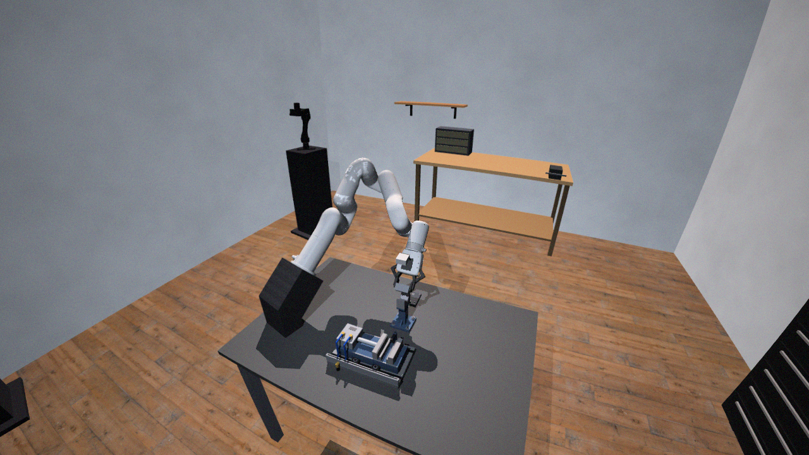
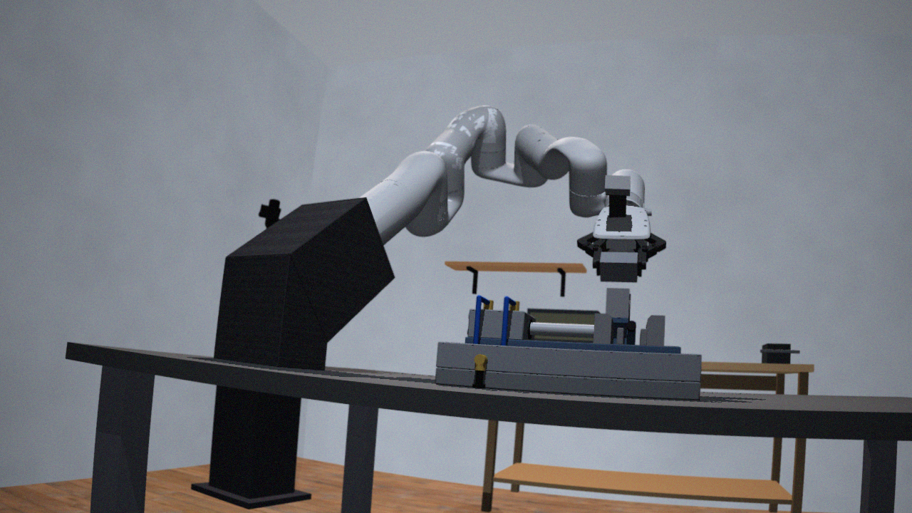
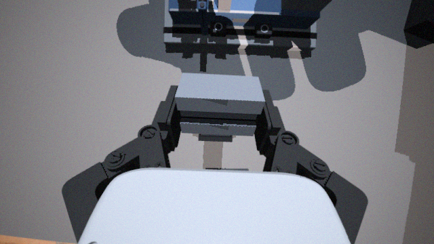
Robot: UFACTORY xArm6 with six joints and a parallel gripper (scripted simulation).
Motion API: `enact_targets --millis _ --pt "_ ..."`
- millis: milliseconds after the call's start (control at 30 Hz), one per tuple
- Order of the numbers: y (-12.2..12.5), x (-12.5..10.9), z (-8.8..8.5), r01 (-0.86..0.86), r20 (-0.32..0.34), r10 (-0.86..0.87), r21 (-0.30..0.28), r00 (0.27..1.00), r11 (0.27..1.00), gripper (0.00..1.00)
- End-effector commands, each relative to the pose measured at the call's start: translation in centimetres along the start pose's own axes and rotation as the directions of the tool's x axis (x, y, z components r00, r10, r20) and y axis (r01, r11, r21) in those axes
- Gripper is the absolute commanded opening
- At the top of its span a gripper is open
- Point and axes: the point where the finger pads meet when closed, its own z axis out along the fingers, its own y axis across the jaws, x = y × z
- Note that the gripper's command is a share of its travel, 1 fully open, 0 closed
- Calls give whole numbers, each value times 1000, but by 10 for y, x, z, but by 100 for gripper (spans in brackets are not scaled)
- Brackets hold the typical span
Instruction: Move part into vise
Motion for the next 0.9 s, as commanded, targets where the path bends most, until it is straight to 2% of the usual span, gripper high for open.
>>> enact_targets --millis 0,867 --pt "-1 -3 3 -1 0 1 3 1000 1000 0" --pt "-1 -21 20 -1 0 1 3 1000 1000 0"
